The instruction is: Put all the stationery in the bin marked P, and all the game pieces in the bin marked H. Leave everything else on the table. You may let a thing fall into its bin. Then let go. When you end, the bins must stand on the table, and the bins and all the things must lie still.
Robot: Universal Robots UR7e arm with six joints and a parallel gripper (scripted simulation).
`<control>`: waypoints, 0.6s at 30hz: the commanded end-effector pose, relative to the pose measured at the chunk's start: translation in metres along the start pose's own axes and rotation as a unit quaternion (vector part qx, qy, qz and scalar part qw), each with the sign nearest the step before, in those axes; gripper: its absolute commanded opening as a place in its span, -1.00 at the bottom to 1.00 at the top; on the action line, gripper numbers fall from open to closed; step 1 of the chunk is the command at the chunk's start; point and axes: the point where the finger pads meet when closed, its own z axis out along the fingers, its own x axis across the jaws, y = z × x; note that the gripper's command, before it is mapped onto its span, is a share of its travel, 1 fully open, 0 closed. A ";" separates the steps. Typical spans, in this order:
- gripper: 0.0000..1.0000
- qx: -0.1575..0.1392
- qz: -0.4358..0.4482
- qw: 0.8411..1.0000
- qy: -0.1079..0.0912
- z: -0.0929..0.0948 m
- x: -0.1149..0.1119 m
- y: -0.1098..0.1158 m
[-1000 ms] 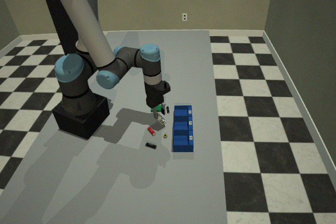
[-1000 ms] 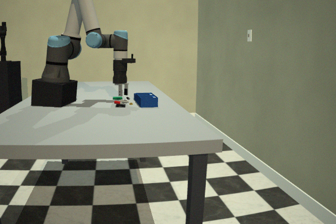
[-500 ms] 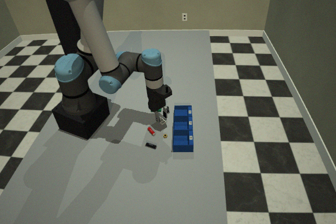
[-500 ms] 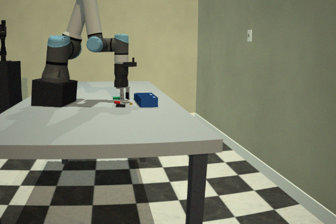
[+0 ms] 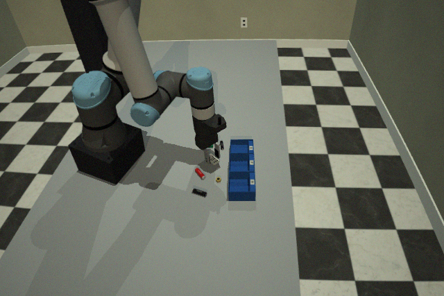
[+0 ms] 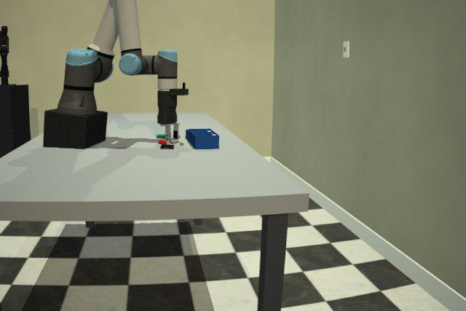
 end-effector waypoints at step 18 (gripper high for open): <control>-0.02 0.001 0.000 1.000 0.000 0.000 0.000 -0.001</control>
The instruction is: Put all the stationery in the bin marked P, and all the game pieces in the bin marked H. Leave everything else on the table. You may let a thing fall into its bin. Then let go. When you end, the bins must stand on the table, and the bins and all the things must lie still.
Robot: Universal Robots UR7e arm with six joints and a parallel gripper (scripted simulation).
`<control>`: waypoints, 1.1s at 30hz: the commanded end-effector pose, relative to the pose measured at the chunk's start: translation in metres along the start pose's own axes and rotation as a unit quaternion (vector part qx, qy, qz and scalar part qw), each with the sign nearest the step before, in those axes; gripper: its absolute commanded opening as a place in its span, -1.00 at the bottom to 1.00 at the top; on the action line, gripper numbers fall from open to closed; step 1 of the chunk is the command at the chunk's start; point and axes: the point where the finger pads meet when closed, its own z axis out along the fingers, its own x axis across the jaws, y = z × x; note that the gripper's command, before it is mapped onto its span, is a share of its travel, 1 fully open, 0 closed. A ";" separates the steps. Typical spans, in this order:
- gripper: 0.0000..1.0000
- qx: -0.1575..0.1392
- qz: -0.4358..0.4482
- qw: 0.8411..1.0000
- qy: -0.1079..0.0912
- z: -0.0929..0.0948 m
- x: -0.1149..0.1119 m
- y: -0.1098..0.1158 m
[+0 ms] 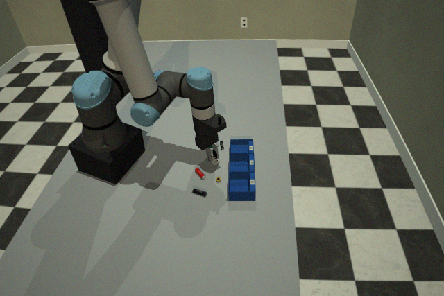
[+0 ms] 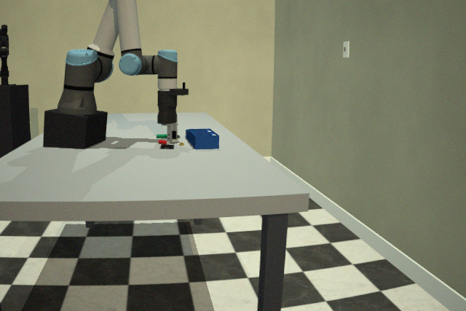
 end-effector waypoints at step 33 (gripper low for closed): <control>-0.02 0.002 0.000 1.000 -0.001 -0.051 -0.001 -0.002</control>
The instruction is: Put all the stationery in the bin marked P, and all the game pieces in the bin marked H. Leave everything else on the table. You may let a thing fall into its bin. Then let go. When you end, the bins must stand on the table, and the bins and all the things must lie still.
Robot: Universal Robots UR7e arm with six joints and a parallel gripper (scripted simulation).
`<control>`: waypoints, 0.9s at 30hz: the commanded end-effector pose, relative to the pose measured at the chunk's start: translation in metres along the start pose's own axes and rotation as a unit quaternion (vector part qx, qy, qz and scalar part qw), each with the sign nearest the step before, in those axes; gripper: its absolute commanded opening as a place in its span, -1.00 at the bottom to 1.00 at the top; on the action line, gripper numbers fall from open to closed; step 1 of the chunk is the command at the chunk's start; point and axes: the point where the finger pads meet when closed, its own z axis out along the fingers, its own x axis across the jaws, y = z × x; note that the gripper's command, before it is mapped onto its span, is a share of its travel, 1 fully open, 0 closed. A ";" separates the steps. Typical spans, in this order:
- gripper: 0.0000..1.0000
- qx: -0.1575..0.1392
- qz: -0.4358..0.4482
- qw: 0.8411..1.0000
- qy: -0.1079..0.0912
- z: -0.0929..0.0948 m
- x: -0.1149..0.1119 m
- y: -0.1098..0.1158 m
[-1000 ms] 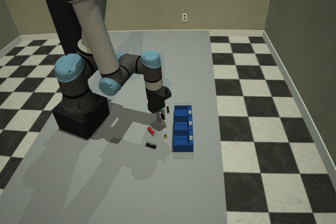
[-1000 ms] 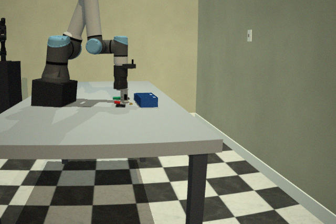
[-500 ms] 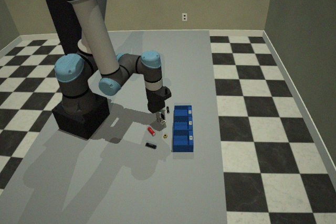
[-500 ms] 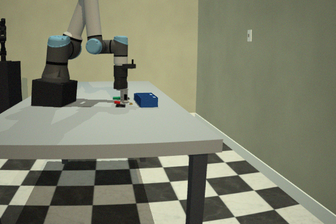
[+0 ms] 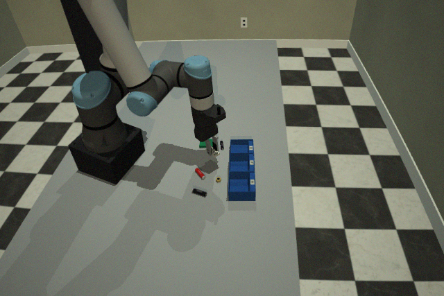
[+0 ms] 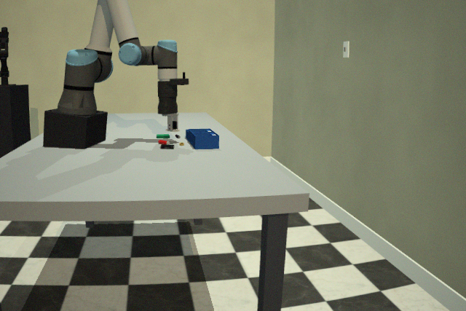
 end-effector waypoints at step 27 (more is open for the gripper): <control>-0.02 -0.004 0.000 1.000 0.002 -0.030 0.000 0.000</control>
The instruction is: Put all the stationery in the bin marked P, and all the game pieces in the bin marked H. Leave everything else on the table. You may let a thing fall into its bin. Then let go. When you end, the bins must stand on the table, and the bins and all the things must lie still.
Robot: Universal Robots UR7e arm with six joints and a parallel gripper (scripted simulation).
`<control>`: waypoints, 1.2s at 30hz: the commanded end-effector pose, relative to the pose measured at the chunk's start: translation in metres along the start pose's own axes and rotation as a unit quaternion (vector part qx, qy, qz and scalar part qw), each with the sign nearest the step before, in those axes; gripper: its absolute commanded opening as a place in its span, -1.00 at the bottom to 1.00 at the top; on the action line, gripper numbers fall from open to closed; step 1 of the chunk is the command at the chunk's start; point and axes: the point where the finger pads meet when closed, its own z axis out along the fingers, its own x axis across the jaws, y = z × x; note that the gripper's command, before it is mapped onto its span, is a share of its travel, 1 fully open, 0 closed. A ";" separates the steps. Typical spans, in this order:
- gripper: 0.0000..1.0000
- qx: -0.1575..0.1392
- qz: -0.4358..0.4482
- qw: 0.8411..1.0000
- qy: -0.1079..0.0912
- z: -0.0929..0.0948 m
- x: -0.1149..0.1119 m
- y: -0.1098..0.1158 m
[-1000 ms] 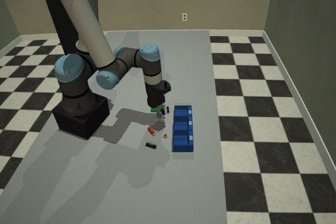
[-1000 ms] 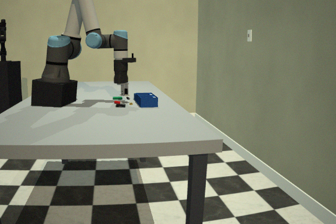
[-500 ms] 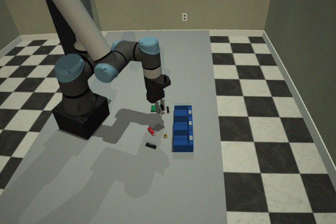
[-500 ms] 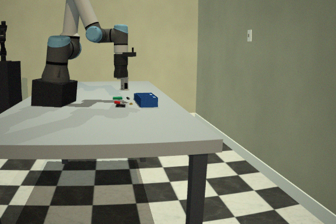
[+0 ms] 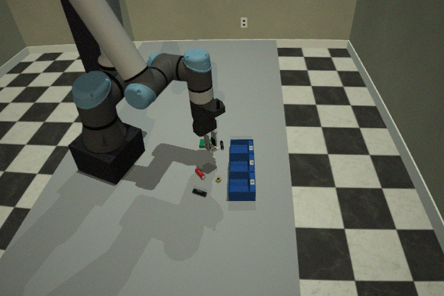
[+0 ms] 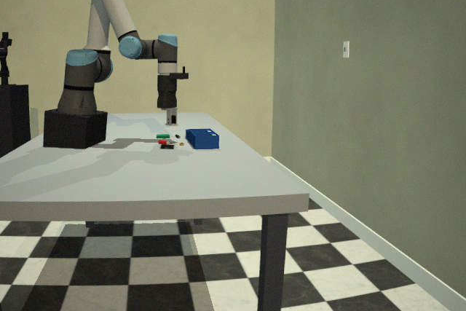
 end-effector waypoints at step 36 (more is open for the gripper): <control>-0.02 0.004 0.211 0.977 -0.004 -0.007 0.021 -0.171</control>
